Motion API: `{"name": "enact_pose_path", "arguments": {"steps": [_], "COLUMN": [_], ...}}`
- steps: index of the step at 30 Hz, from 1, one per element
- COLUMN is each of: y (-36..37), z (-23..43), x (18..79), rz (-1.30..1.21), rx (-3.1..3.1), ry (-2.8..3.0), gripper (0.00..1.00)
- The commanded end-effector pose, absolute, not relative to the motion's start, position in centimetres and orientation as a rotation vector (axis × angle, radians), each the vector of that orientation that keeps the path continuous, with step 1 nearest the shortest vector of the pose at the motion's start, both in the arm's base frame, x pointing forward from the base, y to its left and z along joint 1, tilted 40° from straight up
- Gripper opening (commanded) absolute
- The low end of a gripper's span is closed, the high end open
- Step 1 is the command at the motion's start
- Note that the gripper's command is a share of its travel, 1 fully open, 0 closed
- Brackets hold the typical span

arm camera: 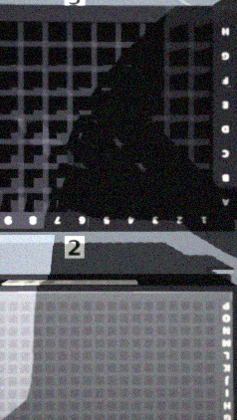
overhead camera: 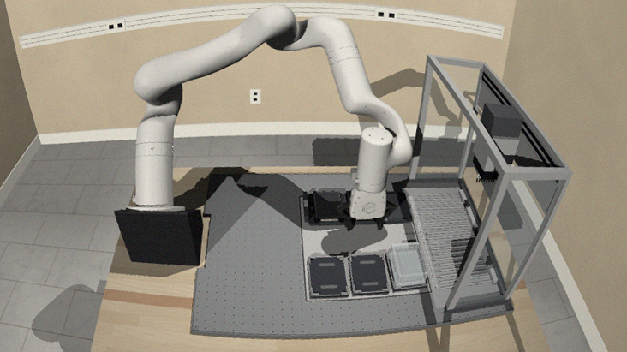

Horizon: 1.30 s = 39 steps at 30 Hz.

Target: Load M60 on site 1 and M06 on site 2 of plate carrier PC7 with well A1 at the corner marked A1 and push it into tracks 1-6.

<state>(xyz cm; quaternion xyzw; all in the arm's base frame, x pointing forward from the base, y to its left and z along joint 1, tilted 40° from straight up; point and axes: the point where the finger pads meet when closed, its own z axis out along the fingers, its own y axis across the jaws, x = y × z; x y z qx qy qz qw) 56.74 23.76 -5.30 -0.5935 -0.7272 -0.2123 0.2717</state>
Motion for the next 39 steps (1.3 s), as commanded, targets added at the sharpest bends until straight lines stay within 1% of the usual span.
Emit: {"name": "enact_pose_path", "arguments": {"steps": [1,39], "y": [23.93,24.85], "z": [-5.05,-4.25], "x": [56.81,56.62], "rz": [-0.574,-0.574], "rx": [-1.598,-1.598], "ry": [-1.958,-1.958], "gripper": [1.0,1.0]}}
